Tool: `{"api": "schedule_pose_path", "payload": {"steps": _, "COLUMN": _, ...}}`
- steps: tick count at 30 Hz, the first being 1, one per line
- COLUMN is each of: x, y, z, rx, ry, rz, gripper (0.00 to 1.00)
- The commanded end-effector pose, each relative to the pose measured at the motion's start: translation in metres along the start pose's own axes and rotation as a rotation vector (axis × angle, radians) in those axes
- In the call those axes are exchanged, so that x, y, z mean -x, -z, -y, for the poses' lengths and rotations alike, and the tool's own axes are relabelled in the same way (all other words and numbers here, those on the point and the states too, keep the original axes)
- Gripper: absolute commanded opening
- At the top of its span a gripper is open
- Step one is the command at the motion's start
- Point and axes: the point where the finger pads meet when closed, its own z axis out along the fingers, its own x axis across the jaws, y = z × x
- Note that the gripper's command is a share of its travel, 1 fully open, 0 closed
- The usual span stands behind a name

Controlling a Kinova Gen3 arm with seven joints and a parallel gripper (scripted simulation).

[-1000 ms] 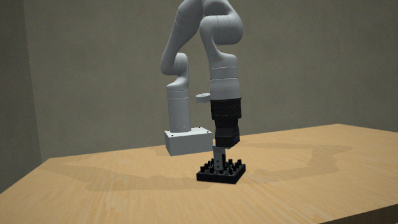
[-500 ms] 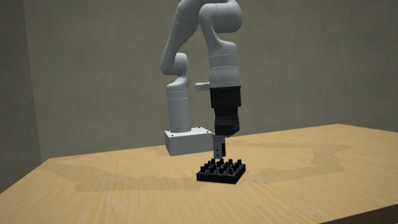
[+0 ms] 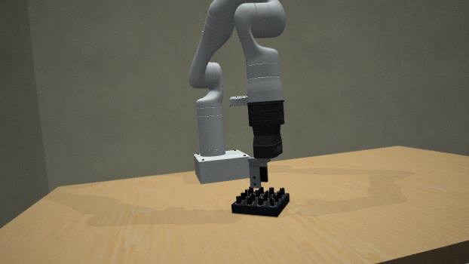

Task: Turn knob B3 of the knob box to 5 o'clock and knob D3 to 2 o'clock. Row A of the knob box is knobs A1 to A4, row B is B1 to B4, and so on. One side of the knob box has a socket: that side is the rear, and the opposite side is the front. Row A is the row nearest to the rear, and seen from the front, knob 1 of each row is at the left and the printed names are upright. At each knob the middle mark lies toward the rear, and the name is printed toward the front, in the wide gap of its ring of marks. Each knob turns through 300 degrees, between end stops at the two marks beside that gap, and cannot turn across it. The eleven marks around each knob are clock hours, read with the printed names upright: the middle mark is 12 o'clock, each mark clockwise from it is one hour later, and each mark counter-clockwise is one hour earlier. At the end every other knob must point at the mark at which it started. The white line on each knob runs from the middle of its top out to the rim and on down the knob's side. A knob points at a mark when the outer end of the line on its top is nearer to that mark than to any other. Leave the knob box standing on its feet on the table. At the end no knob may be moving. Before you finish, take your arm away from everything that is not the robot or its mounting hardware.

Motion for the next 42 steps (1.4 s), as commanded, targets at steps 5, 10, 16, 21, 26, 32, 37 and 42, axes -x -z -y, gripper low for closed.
{"api": "schedule_pose_path", "payload": {"steps": 5, "x": 0.001, "y": 0.015, "z": -0.001, "rx": 0.002, "ry": 0.000, "rz": 0.002, "gripper": 1.00}}
{"api": "schedule_pose_path", "payload": {"steps": 10, "x": 0.001, "y": 0.045, "z": -0.001, "rx": 0.002, "ry": 0.000, "rz": 0.002, "gripper": 1.00}}
{"api": "schedule_pose_path", "payload": {"steps": 16, "x": 0.000, "y": 0.073, "z": -0.001, "rx": 0.002, "ry": 0.000, "rz": 0.002, "gripper": 1.00}}
{"api": "schedule_pose_path", "payload": {"steps": 21, "x": 0.000, "y": 0.102, "z": 0.000, "rx": 0.002, "ry": 0.000, "rz": 0.002, "gripper": 1.00}}
{"api": "schedule_pose_path", "payload": {"steps": 26, "x": 0.000, "y": 0.114, "z": 0.000, "rx": 0.002, "ry": 0.000, "rz": 0.002, "gripper": 1.00}}
{"api": "schedule_pose_path", "payload": {"steps": 32, "x": 0.000, "y": 0.115, "z": 0.000, "rx": 0.002, "ry": 0.000, "rz": 0.002, "gripper": 1.00}}
{"api": "schedule_pose_path", "payload": {"steps": 37, "x": 0.000, "y": 0.115, "z": 0.000, "rx": 0.002, "ry": 0.000, "rz": 0.002, "gripper": 1.00}}
{"api": "schedule_pose_path", "payload": {"steps": 42, "x": 0.000, "y": 0.115, "z": 0.000, "rx": 0.002, "ry": 0.000, "rz": 0.002, "gripper": 1.00}}
